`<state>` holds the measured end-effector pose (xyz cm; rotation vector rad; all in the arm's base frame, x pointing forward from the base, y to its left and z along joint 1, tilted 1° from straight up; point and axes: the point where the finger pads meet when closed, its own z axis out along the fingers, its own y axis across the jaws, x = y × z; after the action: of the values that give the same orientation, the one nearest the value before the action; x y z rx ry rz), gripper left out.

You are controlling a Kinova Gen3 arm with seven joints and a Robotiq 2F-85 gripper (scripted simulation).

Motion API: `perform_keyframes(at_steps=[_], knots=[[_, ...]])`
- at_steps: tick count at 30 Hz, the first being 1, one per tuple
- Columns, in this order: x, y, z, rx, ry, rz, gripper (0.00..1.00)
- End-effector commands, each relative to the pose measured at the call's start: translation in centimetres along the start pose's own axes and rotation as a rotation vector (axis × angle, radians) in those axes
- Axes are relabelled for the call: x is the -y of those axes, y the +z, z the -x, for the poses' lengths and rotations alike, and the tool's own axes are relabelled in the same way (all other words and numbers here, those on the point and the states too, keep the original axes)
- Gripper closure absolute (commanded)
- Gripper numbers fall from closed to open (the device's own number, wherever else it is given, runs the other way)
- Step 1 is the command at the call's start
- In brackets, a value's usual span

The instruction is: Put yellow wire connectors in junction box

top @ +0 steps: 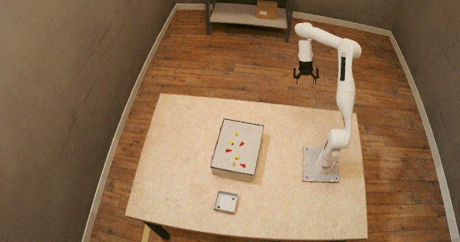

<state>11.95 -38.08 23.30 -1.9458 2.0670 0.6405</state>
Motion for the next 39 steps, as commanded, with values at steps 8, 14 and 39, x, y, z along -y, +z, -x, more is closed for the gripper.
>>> perform_keyframes(at_steps=[8, 14, 39], knots=[[0.0, -0.1, 0.0, -0.002, 0.0, -0.001, 0.0], [0.0, -0.1, 0.0, -0.002, 0.0, -0.001, 0.0], [13.3, 1.5, 9.1, -0.199, -0.483, 0.093, 0.0]])
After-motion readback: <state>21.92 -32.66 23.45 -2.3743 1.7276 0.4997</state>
